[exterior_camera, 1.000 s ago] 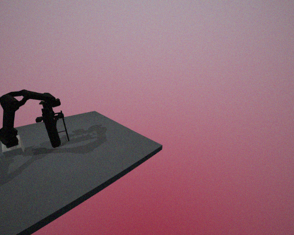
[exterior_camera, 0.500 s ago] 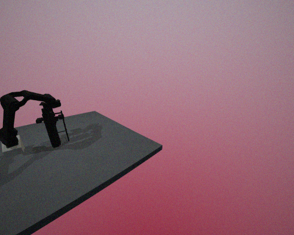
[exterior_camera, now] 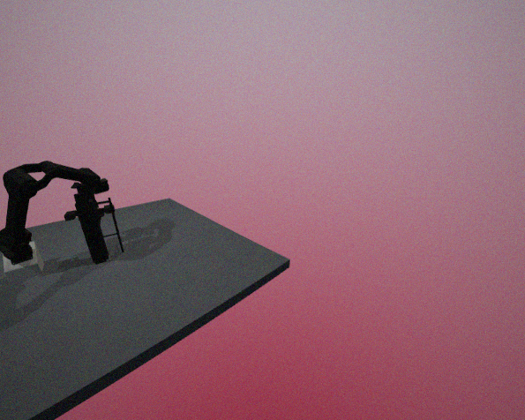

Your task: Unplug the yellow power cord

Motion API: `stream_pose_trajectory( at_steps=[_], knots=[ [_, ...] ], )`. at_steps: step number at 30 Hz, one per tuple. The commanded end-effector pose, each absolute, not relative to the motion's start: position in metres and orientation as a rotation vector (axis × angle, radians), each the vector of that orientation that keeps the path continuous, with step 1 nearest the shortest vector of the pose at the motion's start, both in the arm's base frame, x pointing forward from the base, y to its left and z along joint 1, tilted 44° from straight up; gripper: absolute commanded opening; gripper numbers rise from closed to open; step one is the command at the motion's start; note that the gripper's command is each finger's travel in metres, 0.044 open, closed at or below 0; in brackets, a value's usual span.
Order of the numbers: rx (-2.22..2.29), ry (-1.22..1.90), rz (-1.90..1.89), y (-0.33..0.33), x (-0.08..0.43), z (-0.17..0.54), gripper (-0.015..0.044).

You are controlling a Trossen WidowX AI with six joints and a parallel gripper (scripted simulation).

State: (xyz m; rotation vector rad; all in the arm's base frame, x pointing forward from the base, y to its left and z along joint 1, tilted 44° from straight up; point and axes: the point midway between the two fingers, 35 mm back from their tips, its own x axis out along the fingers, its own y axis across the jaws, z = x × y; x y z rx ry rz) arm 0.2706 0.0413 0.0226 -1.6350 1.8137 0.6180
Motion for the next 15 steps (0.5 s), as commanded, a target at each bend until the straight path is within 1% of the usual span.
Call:
stream_pose_trajectory(
  at_steps=[1,15],
  knots=[
    [-1.618,1.781,0.638,0.056,0.275,0.015,0.0],
    [-1.619,1.779,0.64,0.074,0.278,0.002,0.0]
  ],
)
